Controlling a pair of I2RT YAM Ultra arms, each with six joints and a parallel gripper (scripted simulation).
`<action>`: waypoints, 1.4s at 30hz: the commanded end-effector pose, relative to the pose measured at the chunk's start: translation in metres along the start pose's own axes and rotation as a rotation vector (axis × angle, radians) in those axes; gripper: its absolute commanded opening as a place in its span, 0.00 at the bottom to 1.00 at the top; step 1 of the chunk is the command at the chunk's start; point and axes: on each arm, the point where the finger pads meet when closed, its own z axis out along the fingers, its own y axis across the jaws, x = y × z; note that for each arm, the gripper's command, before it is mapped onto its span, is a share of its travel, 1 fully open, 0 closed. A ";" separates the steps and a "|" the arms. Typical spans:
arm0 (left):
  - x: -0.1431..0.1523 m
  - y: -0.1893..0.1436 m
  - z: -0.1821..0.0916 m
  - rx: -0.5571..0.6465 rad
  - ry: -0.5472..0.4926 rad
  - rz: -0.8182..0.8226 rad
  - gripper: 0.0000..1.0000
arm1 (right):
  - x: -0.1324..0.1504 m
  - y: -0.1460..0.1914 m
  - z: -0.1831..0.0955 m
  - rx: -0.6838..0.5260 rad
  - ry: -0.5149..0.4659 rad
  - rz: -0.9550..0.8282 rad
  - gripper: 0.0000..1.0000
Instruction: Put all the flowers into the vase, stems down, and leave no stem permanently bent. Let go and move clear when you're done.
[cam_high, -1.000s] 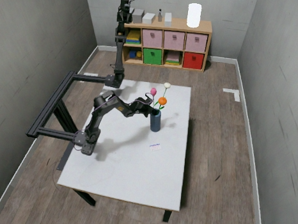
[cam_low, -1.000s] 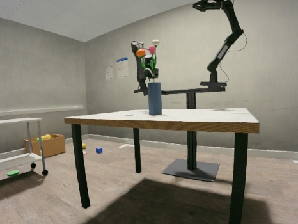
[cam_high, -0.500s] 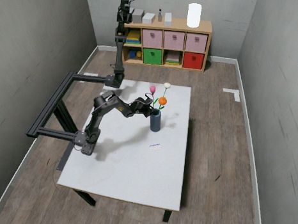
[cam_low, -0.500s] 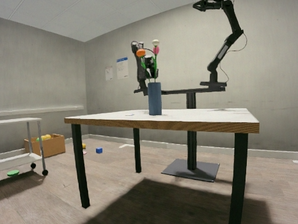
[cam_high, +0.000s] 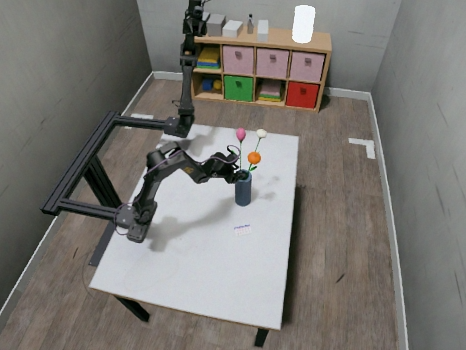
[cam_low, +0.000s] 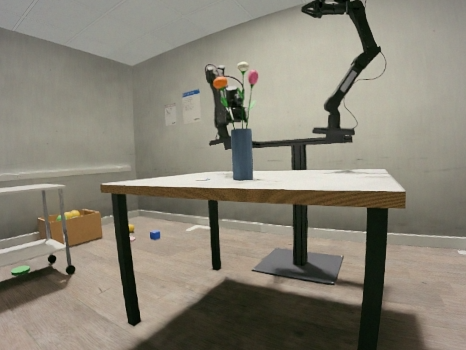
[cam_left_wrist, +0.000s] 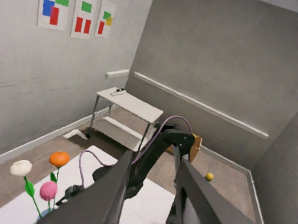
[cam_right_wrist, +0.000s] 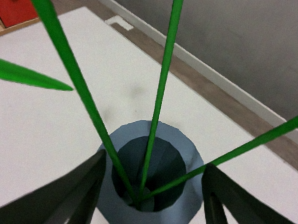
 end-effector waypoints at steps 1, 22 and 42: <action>-0.001 -0.001 0.005 0.002 0.011 -0.006 0.30 | -0.003 0.000 -0.002 -0.008 -0.014 -0.004 0.60; -0.001 -0.001 0.005 0.002 0.011 -0.006 0.30 | -0.002 0.006 -0.021 -0.016 -0.032 -0.003 0.60; -0.001 -0.001 0.005 0.002 0.011 -0.006 0.30 | 0.000 0.002 -0.037 -0.004 -0.043 0.004 0.60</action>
